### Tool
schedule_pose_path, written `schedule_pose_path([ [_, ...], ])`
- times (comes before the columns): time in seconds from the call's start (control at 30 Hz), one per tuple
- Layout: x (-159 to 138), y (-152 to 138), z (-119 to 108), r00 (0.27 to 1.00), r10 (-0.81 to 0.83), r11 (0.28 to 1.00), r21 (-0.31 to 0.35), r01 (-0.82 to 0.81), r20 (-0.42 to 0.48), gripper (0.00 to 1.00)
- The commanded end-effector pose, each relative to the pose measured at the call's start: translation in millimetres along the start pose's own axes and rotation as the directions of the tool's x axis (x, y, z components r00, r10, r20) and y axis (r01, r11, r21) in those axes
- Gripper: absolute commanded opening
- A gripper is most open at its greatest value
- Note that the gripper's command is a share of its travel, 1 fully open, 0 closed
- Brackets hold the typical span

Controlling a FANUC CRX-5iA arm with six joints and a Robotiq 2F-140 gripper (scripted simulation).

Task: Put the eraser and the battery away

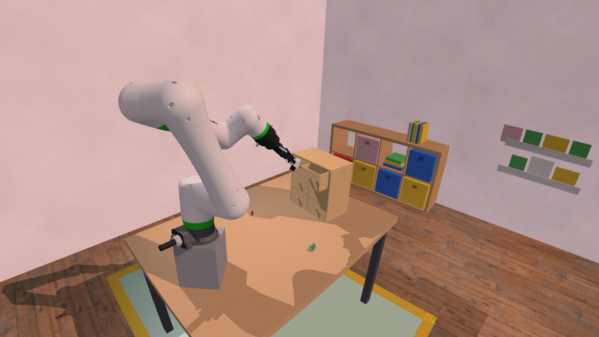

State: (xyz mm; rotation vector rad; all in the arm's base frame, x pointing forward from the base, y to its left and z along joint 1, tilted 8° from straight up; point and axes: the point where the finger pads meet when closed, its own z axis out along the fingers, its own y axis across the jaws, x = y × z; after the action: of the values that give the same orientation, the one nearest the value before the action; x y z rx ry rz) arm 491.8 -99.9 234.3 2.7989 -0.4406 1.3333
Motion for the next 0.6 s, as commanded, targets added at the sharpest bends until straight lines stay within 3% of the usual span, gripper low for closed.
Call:
schedule_pose_path([
  [0.0,10,0,10,1.000,0.000,1.000,0.001,0.000,0.000,0.11],
  [0.57,53,0,53,1.000,0.000,1.000,0.001,0.000,0.000,0.11],
])
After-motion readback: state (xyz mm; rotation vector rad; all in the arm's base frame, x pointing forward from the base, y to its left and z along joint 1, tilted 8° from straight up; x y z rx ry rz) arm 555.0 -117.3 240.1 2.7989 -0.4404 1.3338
